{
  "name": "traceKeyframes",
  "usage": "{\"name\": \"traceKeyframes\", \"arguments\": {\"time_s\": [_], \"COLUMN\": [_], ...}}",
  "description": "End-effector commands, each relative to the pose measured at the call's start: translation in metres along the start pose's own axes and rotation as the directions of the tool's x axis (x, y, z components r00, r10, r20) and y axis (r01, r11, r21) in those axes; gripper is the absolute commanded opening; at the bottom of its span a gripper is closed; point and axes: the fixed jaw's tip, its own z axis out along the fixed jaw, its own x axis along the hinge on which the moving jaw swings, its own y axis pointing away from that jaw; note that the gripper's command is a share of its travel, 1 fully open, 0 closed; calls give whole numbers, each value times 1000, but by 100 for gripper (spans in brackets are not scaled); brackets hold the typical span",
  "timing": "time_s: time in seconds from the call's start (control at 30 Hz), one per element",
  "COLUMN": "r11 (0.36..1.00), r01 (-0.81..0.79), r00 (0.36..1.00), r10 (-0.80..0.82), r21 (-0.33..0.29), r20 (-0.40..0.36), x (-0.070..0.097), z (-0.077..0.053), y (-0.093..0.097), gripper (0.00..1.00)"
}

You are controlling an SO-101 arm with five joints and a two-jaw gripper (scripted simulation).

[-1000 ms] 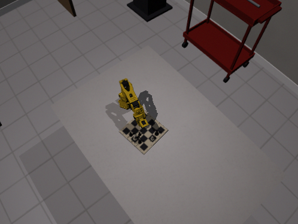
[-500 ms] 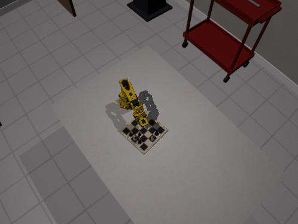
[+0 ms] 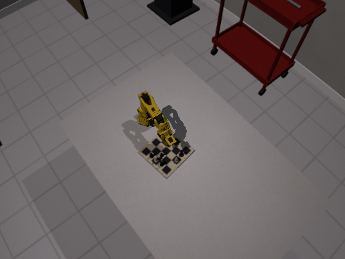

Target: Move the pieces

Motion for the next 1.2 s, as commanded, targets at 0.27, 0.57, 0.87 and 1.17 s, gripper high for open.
{"name": "traceKeyframes", "arguments": {"time_s": [0.27,0.57,0.87,1.17], "r11": [993,992,991,990], "r01": [106,113,119,120], "r00": [994,994,993,993], "r10": [-105,-112,-118,-119], "r21": [-60,-64,-68,-68], "r20": [20,21,22,22], "x": [-19,-25,-30,-26], "z": [8,7,7,8], "y": [28,30,33,33], "gripper": [0,0,0,0]}}
